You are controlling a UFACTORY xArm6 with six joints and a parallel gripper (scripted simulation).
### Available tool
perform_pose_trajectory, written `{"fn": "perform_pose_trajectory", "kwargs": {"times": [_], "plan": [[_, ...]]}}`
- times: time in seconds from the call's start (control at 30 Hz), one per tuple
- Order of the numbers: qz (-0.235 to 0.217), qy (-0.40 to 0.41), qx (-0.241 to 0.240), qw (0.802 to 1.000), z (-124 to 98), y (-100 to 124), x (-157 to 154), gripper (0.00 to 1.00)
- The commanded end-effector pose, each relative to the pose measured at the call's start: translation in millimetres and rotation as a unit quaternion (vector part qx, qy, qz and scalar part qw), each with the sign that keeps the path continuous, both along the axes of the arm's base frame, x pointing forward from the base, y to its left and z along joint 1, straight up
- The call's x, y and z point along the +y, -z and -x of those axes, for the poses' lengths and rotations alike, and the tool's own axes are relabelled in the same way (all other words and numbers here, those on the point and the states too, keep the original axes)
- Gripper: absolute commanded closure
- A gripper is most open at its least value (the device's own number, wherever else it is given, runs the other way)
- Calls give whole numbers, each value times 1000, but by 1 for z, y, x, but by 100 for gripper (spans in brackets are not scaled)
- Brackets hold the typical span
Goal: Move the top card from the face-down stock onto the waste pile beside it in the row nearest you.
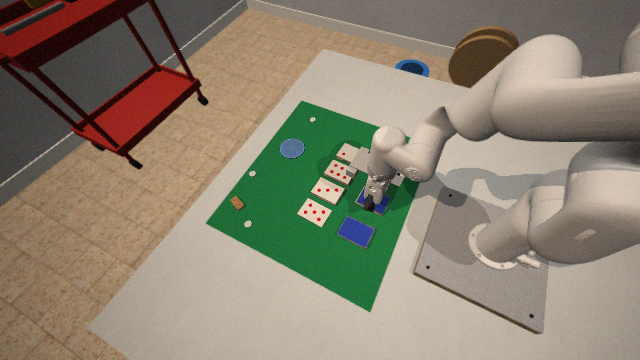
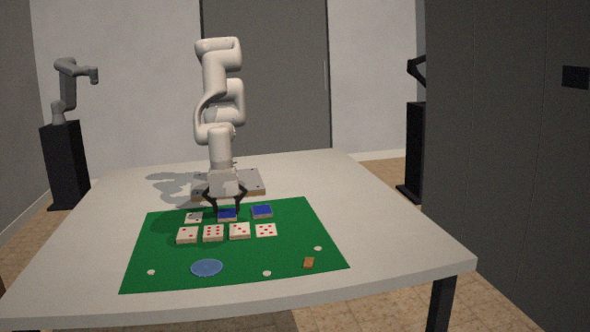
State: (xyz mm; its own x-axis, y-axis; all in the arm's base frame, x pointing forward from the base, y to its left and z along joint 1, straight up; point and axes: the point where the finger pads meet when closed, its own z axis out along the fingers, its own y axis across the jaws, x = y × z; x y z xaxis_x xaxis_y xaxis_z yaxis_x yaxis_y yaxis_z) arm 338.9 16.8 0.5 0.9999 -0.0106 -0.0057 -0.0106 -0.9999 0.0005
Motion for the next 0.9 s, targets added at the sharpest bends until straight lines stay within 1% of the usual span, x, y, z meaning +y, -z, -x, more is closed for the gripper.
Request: {"fn": "perform_pose_trajectory", "kwargs": {"times": [0.0, 0.1, 0.13, 0.87], "plan": [[0, 0, -2, 1000, -2, -1, 0, 27], [0, 0, -2, 1000, -2, -1, 0, 27], [0, 0, -2, 1000, -2, -1, 0, 13], [0, 0, -2, 1000, -2, -1, 0, 13]]}}
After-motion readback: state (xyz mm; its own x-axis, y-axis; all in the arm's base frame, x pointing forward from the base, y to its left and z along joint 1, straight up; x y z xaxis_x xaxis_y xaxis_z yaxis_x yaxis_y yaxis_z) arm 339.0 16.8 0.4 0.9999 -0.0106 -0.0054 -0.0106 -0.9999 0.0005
